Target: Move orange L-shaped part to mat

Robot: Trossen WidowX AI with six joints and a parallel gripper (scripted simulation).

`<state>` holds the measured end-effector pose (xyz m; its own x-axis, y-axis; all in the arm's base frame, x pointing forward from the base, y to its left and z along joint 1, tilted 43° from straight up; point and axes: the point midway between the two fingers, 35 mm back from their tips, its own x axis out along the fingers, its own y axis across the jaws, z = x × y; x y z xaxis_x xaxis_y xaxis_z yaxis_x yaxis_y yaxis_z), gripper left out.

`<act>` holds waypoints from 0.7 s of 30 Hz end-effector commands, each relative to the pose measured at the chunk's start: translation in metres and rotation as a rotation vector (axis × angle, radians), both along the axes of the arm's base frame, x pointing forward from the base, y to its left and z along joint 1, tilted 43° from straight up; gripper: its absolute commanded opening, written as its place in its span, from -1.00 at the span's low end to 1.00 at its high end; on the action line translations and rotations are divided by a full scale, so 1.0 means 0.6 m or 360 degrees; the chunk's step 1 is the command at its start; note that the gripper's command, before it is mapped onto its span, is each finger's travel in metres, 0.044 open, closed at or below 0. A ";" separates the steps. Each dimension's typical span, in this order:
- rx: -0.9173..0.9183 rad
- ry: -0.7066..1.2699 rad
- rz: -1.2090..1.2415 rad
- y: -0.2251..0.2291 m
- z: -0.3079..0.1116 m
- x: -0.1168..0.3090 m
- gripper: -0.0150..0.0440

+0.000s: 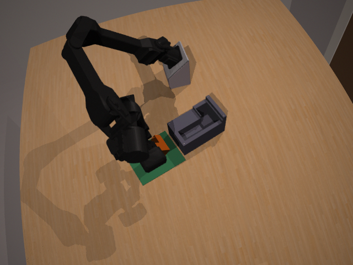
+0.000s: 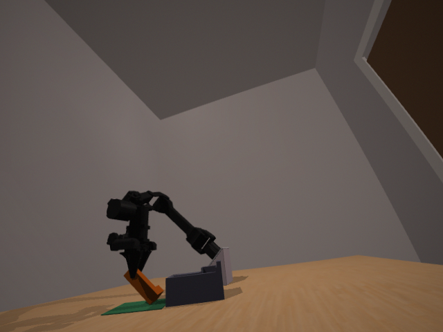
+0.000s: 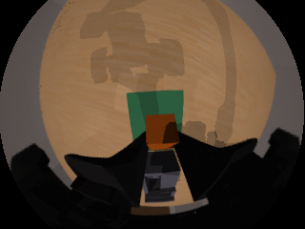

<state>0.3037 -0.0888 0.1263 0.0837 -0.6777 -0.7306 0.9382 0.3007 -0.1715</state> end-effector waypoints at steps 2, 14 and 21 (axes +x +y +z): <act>0.0000 0.0000 0.0000 0.000 0.000 0.000 0.31; 0.0001 0.0009 0.0006 0.100 0.107 -0.012 0.86; 0.0002 -0.0012 0.0032 0.097 0.101 -0.005 0.86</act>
<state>0.3002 -0.0304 0.1869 0.1001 -0.6759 -0.7301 0.9345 0.3157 -0.1642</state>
